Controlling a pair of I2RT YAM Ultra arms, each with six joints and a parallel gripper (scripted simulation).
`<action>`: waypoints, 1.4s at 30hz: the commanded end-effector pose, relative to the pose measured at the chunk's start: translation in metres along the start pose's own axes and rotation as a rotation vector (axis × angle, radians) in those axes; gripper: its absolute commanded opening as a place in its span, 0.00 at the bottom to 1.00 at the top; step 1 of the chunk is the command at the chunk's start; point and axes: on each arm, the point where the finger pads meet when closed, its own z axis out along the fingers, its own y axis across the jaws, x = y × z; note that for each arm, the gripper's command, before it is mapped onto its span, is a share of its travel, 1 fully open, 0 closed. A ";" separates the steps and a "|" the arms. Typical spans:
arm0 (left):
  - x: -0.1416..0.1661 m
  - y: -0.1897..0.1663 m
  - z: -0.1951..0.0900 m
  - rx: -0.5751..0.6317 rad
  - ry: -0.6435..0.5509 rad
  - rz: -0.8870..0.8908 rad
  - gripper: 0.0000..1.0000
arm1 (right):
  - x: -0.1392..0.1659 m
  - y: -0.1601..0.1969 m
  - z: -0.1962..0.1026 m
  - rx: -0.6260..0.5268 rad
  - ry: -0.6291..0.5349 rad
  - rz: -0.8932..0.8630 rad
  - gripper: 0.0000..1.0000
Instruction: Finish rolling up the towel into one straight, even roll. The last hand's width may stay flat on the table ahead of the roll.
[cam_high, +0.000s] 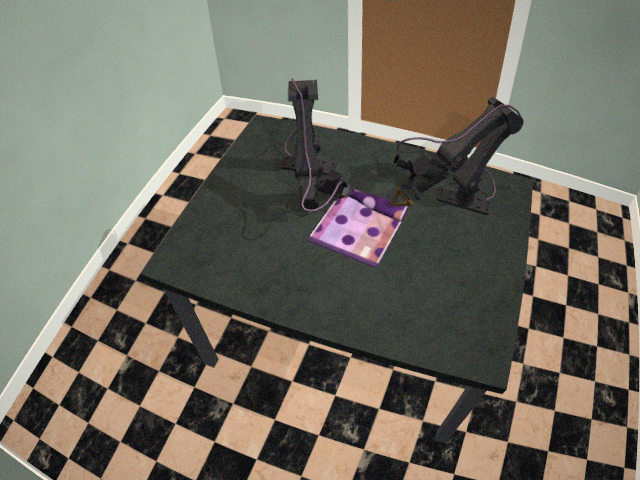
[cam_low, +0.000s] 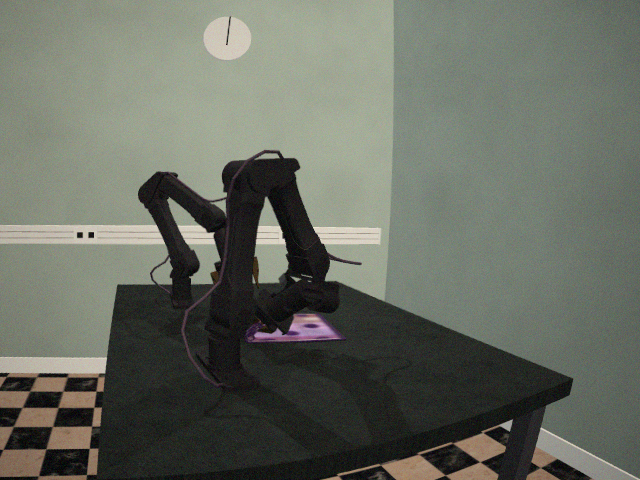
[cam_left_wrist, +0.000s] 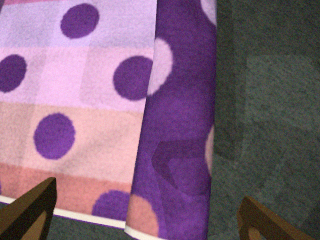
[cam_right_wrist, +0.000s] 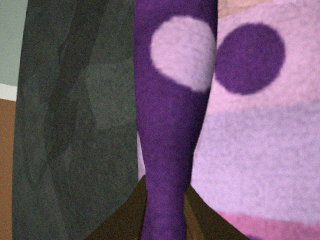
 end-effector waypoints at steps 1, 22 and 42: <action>-0.004 0.005 0.001 -0.040 -0.011 0.010 0.98 | -0.006 -0.001 -0.002 -0.019 -0.016 -0.008 0.17; 0.023 -0.016 0.039 -0.036 -0.013 0.015 0.98 | -0.003 -0.006 0.002 -0.019 -0.016 -0.008 0.17; 0.026 -0.017 0.050 -0.037 -0.012 0.014 0.47 | -0.003 -0.006 0.002 -0.019 -0.016 -0.008 0.17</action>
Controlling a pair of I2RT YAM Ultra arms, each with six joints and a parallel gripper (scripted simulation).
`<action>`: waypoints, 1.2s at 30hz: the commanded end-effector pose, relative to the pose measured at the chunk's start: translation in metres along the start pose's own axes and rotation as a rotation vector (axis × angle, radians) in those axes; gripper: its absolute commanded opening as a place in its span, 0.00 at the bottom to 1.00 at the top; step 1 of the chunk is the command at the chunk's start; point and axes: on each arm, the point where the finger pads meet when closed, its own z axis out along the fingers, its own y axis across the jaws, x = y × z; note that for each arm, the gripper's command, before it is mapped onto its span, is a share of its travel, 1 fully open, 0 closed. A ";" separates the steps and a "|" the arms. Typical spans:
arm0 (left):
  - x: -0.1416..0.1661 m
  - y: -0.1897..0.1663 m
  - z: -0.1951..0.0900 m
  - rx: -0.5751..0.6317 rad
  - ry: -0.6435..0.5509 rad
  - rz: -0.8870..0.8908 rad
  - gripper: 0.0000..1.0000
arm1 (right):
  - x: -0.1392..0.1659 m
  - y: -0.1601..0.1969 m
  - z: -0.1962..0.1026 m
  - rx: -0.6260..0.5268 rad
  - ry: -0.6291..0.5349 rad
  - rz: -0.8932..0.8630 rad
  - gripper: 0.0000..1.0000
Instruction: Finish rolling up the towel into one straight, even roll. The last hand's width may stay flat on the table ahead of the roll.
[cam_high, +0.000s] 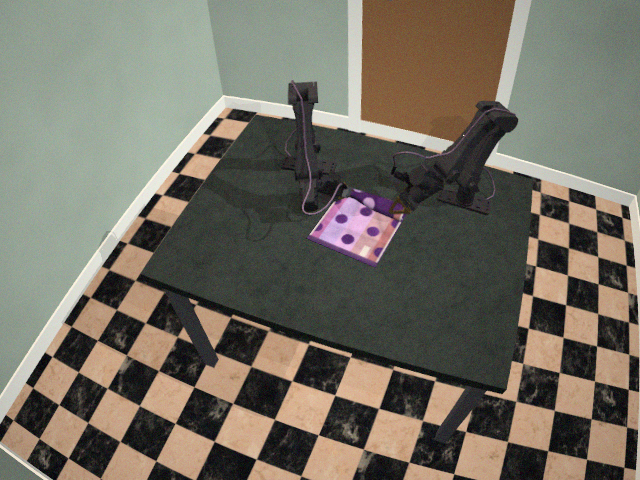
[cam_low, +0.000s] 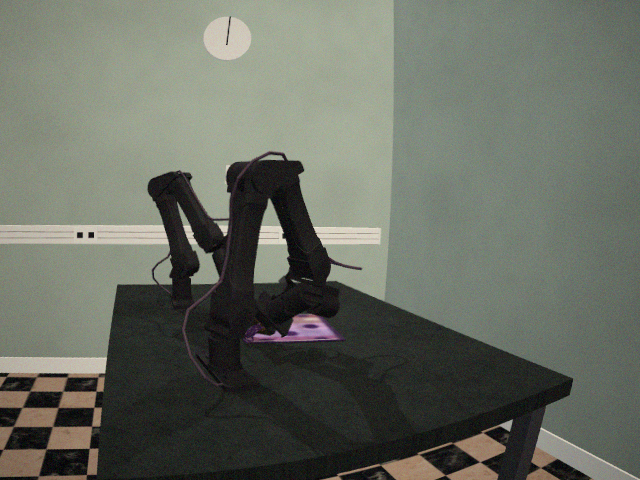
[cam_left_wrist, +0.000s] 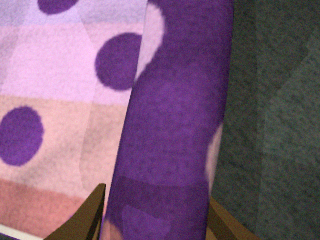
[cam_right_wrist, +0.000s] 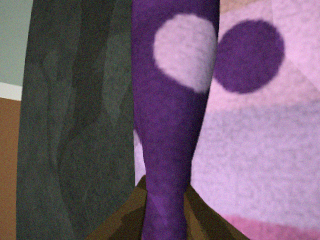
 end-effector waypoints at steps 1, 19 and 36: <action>0.000 -0.003 0.003 0.001 -0.003 0.000 0.43 | -0.006 -0.005 -0.002 0.007 -0.016 -0.021 0.17; 0.000 -0.003 0.003 0.001 -0.003 0.000 0.19 | -0.006 -0.005 -0.002 0.007 -0.016 -0.021 0.17; 0.000 -0.003 0.003 0.001 -0.003 0.000 0.19 | -0.011 0.003 -0.008 0.007 -0.016 -0.021 0.81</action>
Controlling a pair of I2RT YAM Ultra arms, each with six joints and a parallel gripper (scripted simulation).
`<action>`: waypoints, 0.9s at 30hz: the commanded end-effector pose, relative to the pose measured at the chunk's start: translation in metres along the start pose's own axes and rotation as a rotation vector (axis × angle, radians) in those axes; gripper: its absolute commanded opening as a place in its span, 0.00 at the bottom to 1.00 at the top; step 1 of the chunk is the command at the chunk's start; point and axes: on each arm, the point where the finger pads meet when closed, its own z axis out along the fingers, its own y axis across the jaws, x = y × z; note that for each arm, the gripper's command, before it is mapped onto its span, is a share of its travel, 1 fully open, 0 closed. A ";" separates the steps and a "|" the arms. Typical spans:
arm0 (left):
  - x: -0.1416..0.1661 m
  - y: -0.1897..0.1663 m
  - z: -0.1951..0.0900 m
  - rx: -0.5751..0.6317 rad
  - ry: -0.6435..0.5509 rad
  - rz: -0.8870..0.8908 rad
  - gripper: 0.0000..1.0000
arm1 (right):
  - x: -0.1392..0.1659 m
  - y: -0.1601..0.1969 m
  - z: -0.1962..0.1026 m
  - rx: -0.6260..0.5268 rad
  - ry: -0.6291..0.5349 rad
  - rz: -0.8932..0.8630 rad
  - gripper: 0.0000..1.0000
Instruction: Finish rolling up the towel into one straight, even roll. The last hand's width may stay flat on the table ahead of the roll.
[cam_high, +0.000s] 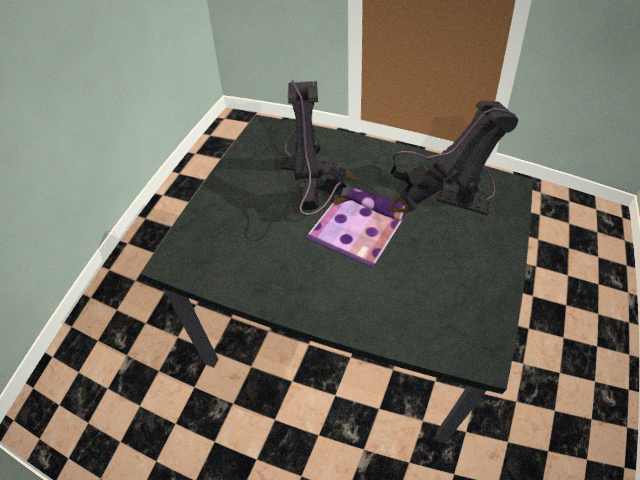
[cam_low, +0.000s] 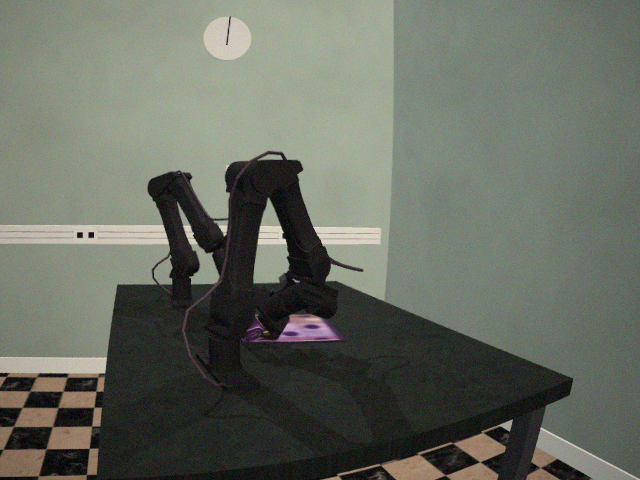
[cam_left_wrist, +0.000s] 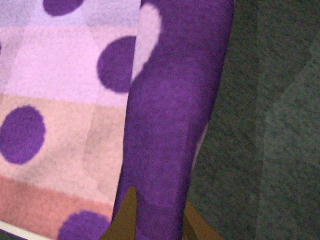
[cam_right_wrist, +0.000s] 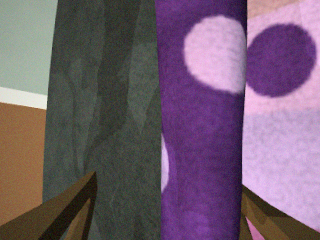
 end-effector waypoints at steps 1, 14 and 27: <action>0.002 -0.006 0.003 0.011 0.003 -0.003 0.19 | -0.010 -0.012 -0.007 0.069 0.006 -0.070 0.81; 0.001 -0.005 0.002 0.106 0.010 -0.080 0.19 | -0.010 -0.009 -0.054 0.069 0.006 -0.070 0.85; -0.001 -0.004 0.000 0.331 0.028 -0.261 0.19 | -0.010 -0.006 -0.075 0.105 0.004 -0.098 0.87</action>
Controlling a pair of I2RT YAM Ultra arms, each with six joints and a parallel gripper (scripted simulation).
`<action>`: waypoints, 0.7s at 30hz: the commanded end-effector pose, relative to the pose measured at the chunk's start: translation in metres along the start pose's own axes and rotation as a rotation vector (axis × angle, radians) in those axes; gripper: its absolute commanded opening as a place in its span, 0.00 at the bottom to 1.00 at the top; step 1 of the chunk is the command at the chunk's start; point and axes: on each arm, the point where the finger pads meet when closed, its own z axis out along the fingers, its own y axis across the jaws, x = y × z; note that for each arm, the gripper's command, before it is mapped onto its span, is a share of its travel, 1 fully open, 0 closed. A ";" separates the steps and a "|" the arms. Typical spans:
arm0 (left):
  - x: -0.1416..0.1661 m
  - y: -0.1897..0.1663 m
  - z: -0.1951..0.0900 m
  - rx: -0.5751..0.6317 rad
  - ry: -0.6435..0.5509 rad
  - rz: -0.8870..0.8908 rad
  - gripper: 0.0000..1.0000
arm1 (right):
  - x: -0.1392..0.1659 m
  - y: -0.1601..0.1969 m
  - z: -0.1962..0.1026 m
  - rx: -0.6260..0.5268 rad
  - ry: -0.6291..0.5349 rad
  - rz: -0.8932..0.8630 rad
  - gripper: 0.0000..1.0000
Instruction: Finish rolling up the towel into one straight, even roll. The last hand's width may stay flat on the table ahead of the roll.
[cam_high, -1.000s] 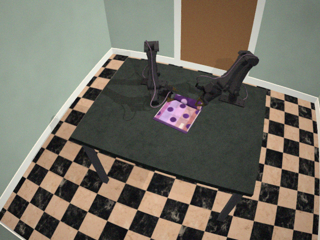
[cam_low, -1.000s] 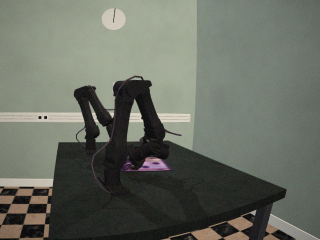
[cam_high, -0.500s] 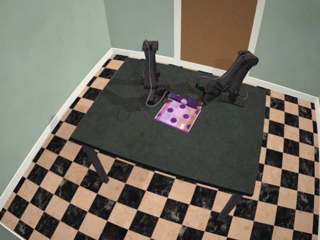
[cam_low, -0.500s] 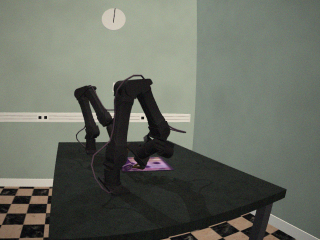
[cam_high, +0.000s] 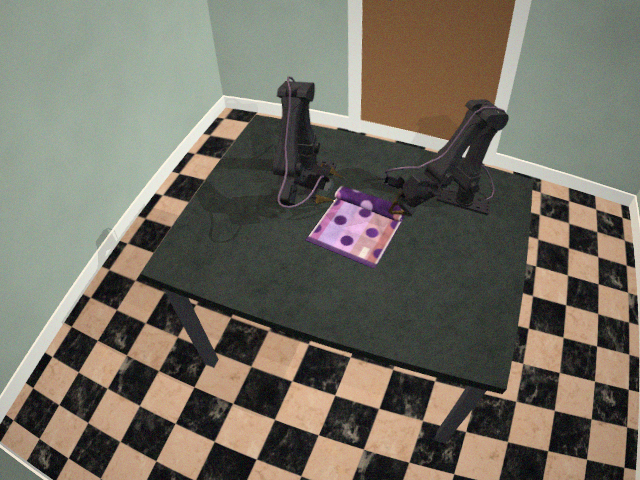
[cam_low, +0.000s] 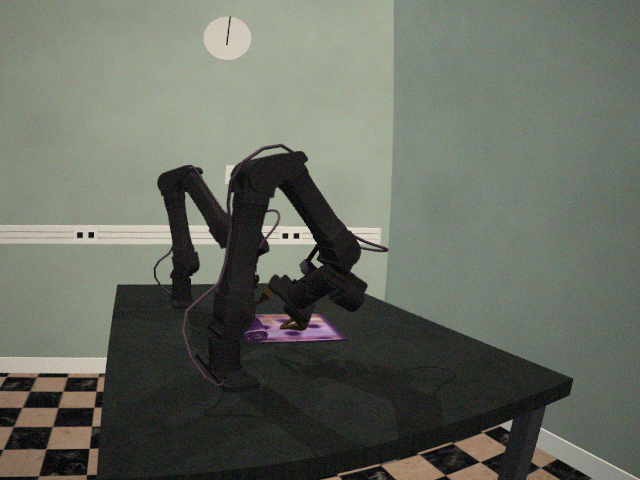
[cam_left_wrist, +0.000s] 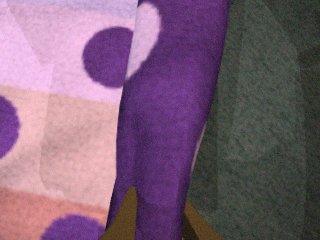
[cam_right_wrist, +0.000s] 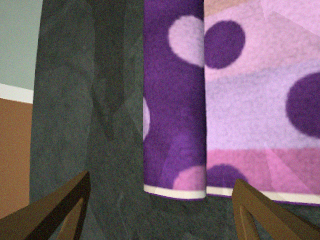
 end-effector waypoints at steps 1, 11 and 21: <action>0.001 -0.010 -0.002 0.157 0.017 -0.094 0.19 | -0.004 0.005 -0.004 0.036 0.000 -0.057 0.87; -0.001 -0.009 -0.004 0.351 0.035 -0.251 0.19 | -0.006 0.016 0.007 0.289 -0.019 -0.252 0.90; -0.003 -0.009 -0.006 0.565 0.054 -0.425 0.19 | -0.009 0.034 0.025 0.681 -0.050 -0.553 0.94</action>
